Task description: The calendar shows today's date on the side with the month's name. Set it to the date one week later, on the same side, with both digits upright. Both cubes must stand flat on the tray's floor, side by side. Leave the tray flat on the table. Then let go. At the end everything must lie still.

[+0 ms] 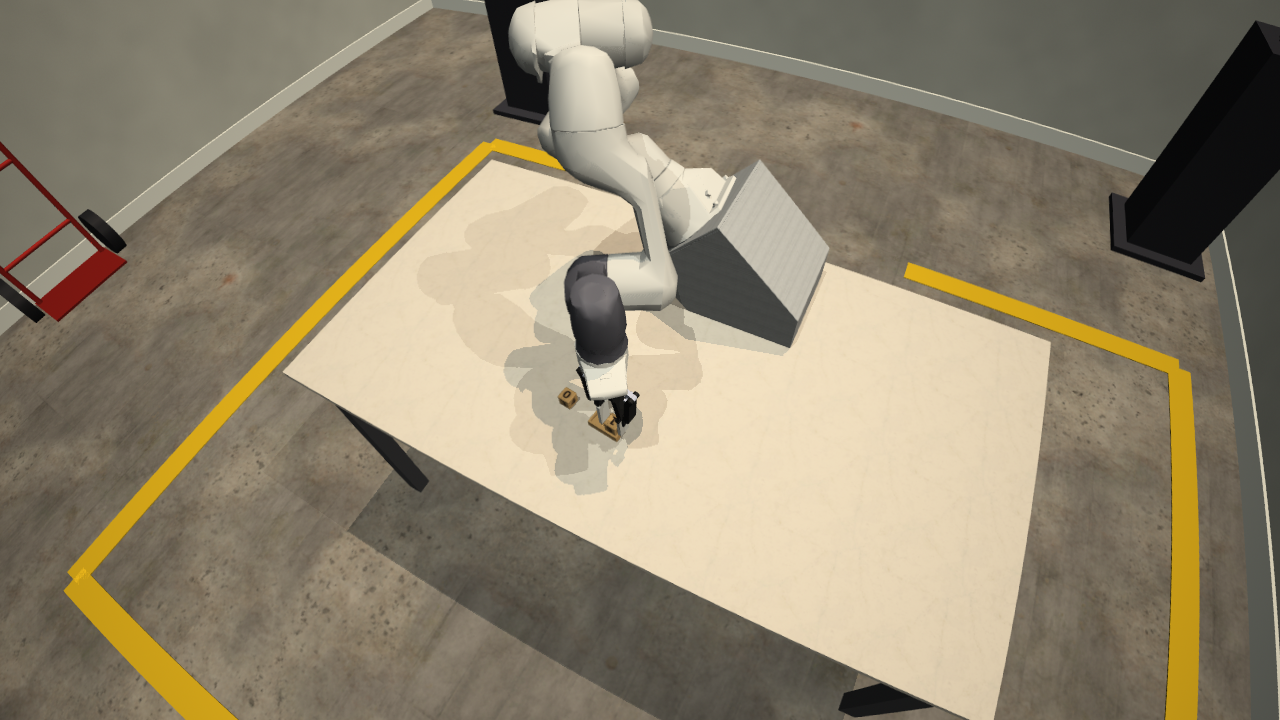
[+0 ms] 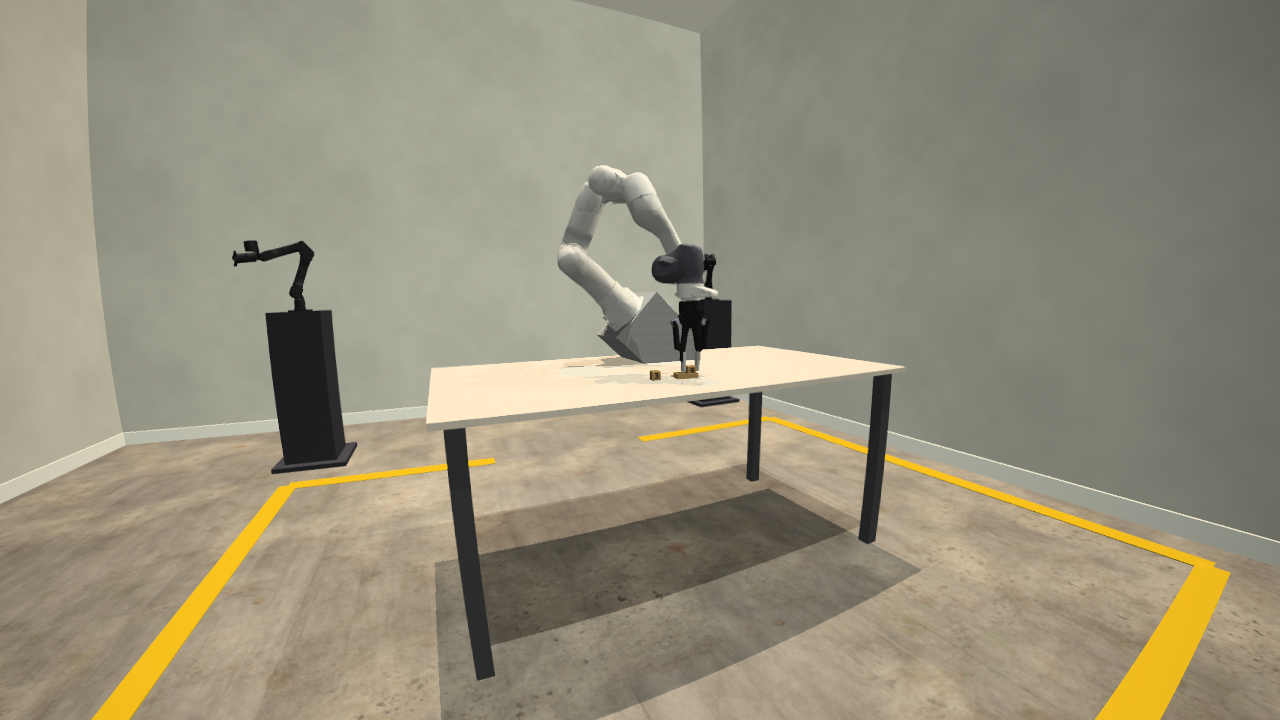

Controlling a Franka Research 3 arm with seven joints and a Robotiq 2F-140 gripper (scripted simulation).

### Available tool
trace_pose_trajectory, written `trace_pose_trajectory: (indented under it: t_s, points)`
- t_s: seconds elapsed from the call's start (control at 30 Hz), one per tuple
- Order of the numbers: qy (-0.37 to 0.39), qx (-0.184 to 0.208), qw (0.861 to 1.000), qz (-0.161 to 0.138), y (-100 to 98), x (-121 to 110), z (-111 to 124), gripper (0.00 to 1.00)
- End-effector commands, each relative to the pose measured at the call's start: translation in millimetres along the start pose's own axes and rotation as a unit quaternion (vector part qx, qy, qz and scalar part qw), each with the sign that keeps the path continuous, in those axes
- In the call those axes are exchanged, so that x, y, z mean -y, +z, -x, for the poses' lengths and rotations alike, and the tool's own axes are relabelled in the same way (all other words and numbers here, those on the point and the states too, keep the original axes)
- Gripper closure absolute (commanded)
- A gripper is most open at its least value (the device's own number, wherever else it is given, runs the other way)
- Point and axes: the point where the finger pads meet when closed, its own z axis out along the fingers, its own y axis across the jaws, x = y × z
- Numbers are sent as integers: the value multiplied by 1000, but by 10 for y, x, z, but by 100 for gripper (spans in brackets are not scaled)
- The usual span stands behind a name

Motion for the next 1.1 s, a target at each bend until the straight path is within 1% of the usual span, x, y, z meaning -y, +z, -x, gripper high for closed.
trace_pose_trajectory:
  t_s: [0.0, 0.5, 0.53, 1.07]
  points:
    - [-3, -1, 1000, -1, 1, 14, -9, 72]
    - [-3, -1, 1000, -1, 1, 14, -9, 72]
    - [-3, -1, 1000, -1, 1, 14, -9, 84]
    - [-3, -1, 1000, -1, 1, 14, -9, 84]
